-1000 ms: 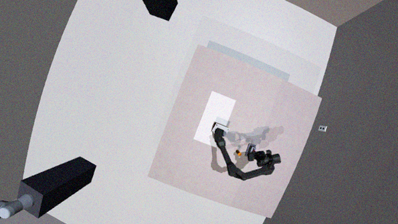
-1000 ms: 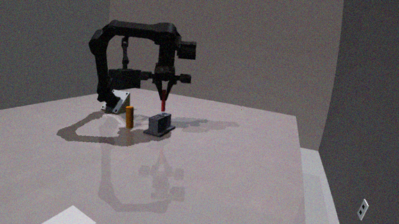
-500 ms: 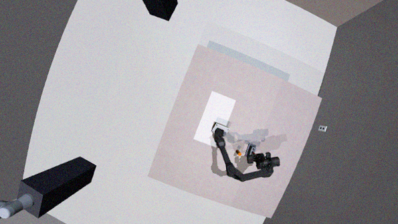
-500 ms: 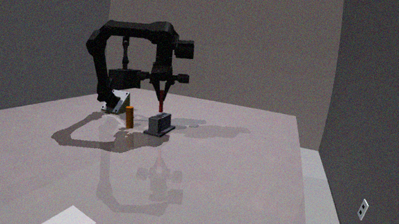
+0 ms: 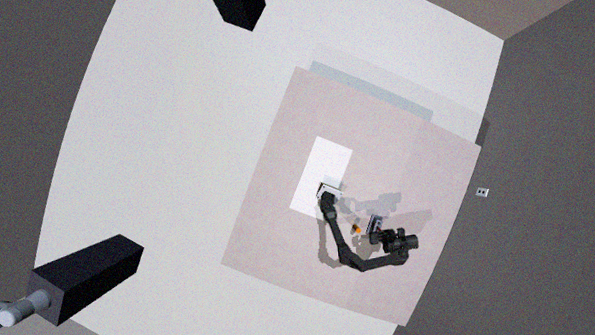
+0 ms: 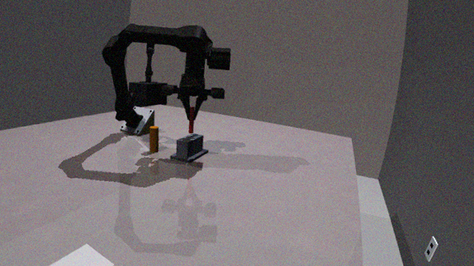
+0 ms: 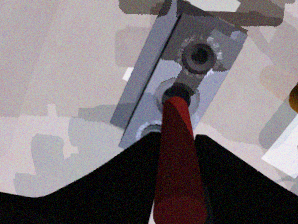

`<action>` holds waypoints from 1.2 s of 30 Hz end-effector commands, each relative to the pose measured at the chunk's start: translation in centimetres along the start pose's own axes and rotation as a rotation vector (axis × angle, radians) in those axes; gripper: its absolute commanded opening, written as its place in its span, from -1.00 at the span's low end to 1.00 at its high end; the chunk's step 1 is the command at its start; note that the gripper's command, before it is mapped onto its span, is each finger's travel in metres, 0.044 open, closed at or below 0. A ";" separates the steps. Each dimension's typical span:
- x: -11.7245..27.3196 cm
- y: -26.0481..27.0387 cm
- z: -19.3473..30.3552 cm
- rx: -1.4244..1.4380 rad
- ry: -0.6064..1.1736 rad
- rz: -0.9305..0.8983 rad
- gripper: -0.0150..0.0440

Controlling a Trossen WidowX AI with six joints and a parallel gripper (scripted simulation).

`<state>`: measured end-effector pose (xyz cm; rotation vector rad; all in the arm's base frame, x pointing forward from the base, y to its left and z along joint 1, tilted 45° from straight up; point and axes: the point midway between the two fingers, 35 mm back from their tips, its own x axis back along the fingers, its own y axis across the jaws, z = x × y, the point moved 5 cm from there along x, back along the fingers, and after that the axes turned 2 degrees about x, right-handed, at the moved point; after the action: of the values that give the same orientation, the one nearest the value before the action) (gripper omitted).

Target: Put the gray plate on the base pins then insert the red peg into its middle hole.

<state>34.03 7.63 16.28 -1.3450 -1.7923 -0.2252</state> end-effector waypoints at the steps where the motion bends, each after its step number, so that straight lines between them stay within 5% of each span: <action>1: 0.0 0.0 0.0 0.000 0.000 0.000 -0.49; 36: -1.8 0.1 0.1 0.001 0.001 0.005 -0.49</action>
<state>34.08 6.48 15.09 -1.3479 -1.7872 -0.2217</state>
